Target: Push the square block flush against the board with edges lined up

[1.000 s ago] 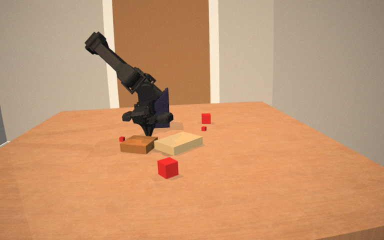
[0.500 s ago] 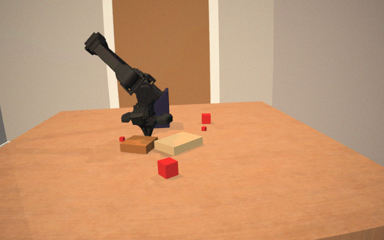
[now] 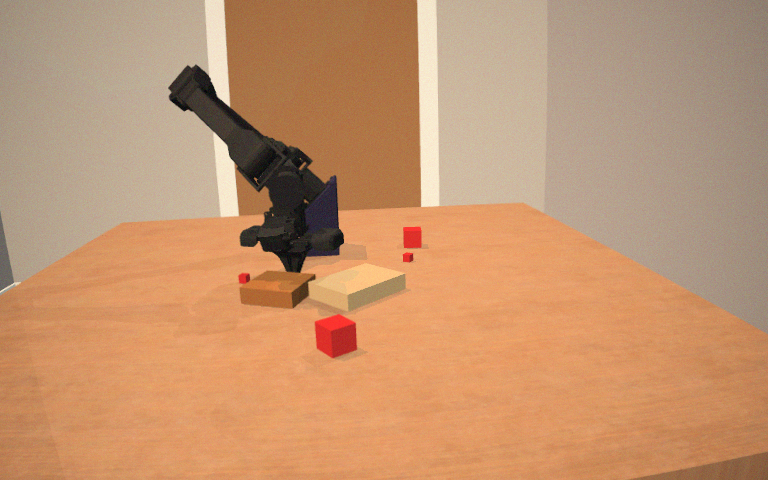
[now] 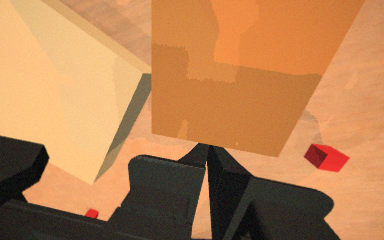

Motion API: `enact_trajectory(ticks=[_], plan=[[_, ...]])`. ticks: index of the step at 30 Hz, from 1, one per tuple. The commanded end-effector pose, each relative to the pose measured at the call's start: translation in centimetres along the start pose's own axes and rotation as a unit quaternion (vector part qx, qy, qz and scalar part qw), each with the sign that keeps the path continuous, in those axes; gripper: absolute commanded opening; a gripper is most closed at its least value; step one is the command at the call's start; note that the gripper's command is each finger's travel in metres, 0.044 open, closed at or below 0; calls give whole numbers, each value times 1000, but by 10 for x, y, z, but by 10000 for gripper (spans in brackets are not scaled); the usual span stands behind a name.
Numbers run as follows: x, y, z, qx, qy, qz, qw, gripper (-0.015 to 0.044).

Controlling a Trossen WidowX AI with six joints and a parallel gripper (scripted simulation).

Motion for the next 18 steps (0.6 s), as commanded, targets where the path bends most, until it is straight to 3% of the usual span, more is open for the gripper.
enact_trajectory(ticks=[1,18], plan=[[0,-7,-2,2,1,-3,1000,0],[0,-20,-5,2,1,-3,1000,0]])
Point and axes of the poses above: the point midway between the two fingers, 35 mm back from their tips, its own x axis out along the fingers, its own z axis across the jaws, y = z × x, the point moved 3 cm from there along -x, back along the fingers, and after that the axes turned 13 degrees about -x, right-handed, at the moved point
